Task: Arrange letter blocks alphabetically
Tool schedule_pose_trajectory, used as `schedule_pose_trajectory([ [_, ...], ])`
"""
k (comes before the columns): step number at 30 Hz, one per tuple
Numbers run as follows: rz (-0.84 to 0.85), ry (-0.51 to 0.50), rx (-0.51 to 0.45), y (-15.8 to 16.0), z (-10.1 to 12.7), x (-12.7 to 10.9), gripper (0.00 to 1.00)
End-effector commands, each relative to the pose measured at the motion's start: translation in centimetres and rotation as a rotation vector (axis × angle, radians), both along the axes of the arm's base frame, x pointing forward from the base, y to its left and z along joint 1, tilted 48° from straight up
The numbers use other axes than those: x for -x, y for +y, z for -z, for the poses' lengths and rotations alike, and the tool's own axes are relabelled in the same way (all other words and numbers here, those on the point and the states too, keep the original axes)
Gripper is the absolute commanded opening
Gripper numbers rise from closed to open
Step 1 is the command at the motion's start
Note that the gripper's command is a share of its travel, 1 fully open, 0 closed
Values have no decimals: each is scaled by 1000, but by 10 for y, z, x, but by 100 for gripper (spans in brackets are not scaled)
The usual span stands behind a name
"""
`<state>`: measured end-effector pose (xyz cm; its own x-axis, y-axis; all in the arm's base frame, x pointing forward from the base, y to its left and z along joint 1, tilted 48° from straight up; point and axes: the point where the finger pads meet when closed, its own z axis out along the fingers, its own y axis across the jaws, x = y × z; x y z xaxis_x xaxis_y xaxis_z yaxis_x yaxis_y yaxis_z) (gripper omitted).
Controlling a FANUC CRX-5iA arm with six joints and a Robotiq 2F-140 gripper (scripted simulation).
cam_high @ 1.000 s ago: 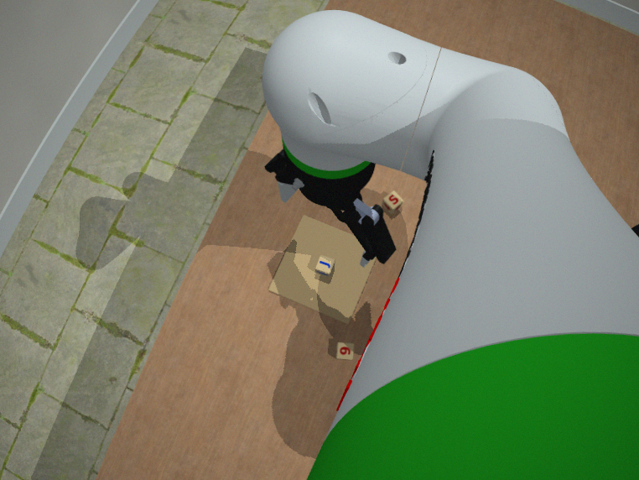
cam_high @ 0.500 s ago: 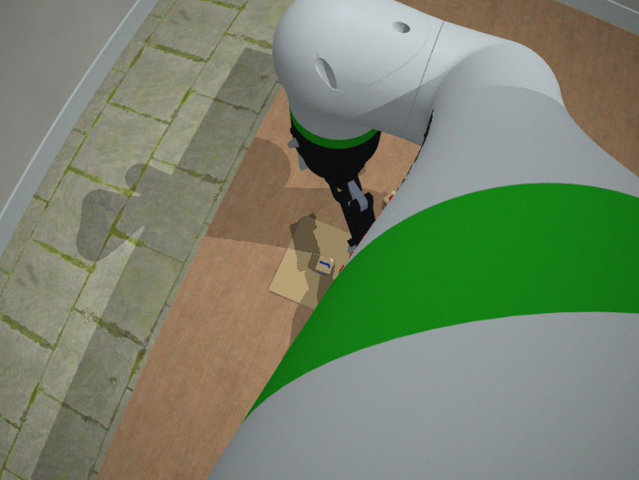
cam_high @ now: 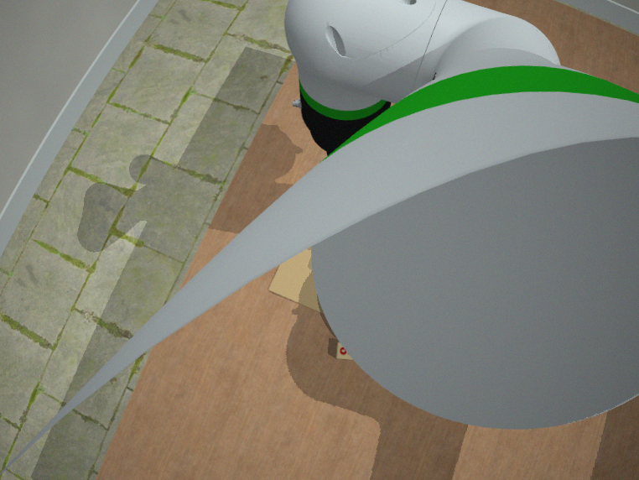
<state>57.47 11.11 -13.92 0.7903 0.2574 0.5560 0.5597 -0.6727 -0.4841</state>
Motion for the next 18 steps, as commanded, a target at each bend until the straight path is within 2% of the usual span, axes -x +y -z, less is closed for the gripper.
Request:
schedule_pose_trajectory([
  [1, 84, 105, -33, -8, 9, -3, 100],
  [5, 153, 176, -57, -15, 15, -4, 100],
  [7, 153, 176, -57, -15, 15, -4, 100],
  [8, 203, 227, -76, -19, 20, -5, 100],
  [18, 366, 394, -135, -34, 36, -7, 100],
])
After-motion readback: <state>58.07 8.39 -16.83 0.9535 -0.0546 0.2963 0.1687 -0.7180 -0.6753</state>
